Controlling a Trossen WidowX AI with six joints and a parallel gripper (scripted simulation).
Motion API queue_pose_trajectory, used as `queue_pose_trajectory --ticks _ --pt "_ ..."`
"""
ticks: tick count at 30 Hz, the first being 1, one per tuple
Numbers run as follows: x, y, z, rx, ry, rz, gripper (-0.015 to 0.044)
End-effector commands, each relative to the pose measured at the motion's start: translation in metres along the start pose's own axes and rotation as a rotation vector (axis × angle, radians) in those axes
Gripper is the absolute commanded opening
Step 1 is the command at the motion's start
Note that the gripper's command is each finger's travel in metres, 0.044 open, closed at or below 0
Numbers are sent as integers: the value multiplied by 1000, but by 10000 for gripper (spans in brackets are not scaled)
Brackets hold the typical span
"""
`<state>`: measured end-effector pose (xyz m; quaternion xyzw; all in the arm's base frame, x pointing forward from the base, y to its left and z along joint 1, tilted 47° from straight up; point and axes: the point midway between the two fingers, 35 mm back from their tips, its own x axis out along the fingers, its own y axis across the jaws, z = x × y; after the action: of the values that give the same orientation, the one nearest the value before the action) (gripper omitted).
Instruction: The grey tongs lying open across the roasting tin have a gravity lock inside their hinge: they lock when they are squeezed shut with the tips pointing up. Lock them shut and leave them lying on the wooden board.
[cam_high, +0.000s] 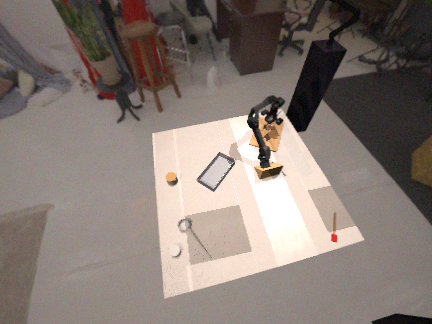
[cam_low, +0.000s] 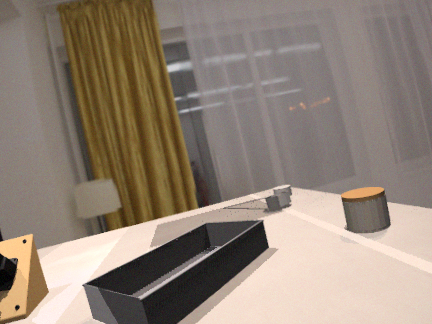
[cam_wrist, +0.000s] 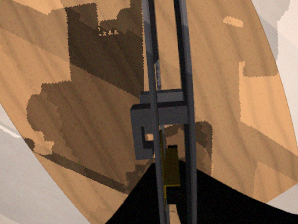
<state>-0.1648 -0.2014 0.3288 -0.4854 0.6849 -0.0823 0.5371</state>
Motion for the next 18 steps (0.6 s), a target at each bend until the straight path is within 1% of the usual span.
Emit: queue_pose_trajectory --ticks 1,7,18 --pt "0 1 0 -10 9 0 -150" --pt "4 4 3 -56 67 50 -150" --pt "9 7 6 -137 229 134 -150"
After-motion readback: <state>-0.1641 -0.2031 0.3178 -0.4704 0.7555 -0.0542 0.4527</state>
